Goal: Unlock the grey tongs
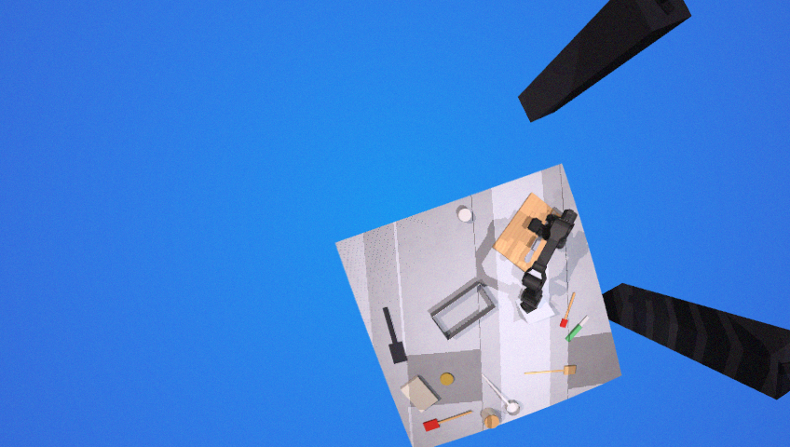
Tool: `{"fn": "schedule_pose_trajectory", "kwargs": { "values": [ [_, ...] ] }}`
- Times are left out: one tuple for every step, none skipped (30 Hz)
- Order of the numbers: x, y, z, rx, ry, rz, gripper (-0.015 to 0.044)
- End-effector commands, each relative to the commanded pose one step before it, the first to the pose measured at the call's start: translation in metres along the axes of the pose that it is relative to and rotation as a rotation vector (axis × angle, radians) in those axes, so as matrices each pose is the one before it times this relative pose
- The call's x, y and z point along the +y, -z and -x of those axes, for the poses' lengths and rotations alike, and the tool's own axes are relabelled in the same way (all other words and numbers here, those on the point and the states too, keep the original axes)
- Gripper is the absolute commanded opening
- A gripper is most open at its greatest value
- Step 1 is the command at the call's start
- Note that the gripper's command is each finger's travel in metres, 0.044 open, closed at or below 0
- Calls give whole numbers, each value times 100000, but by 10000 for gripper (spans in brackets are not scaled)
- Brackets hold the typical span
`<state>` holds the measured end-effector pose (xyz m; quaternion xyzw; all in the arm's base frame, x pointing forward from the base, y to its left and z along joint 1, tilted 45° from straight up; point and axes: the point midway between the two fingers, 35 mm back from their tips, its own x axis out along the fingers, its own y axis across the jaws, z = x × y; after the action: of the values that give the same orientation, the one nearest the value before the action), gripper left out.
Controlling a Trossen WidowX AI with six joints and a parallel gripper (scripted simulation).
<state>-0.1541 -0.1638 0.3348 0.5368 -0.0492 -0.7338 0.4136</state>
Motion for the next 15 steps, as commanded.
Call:
{"fn": "schedule_pose_trajectory", "kwargs": {
  "values": [
    [-595, -522, 687, -3486, -1321, -13445, -150],
    [-144, -156, 158, -859, -358, -3296, -150],
    [-109, -127, 126, -680, -296, -2595, -150],
    [-65, -79, 77, -414, -186, -1573, -150],
    [-21, -27, 26, -138, -63, -526, -150],
    [0, 0, 0, 0, 0, 0, -150],
    [0, 0, 0, 0, 0, 0, -150],
    [0, 0, 0, 0, 0, 0, -150],
    [0, 0, 0, 0, 0, 0, -150],
    [0, 0, 0, 0, 0, 0, -150],
    [0, 0, 0, 0, 0, 0, -150],
    [0, 0, 0, 0, 0, 0, -150],
    [-5, 26, -18, -180, 269, 343, -150],
    [-10, 50, -35, -361, 525, 672, -150],
    [-12, 73, -50, -540, 763, 997, -150]
  ]
}}
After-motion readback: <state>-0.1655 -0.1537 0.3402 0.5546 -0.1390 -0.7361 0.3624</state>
